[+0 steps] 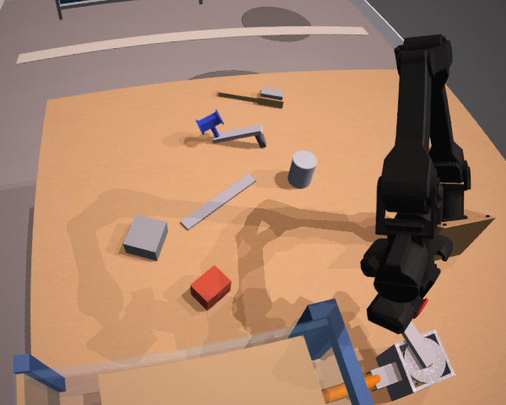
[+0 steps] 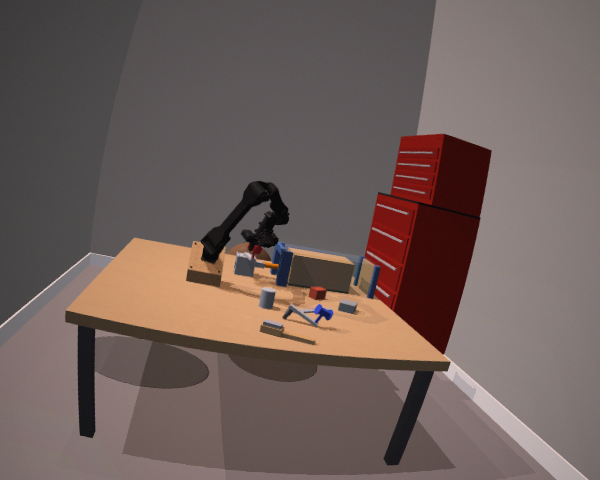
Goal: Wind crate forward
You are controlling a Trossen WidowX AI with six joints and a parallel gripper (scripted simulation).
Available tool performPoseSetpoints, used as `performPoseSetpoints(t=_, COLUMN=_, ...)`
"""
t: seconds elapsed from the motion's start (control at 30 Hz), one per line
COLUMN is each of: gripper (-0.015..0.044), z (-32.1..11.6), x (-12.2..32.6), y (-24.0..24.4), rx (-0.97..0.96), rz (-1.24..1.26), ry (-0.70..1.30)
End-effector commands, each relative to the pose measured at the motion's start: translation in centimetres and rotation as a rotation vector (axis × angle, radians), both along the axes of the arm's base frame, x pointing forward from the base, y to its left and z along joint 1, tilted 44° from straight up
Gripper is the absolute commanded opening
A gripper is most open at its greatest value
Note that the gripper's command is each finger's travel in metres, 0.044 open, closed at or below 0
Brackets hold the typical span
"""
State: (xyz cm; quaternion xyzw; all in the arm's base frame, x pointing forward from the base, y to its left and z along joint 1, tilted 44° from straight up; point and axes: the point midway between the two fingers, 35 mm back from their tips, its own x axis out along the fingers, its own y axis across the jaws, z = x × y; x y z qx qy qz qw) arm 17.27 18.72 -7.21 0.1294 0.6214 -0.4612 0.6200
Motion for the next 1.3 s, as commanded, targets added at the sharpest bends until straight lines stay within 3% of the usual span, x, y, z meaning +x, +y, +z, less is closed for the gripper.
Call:
performPoseSetpoints(t=0.0, gripper=0.0, z=-0.3, x=1.7, y=0.6, rx=0.012, rz=0.006, ry=-0.039)
performPoseSetpoints(t=1.27, gripper=0.0, z=-2.0, x=4.8, y=3.0, rx=0.014, rz=0.006, ry=-0.042)
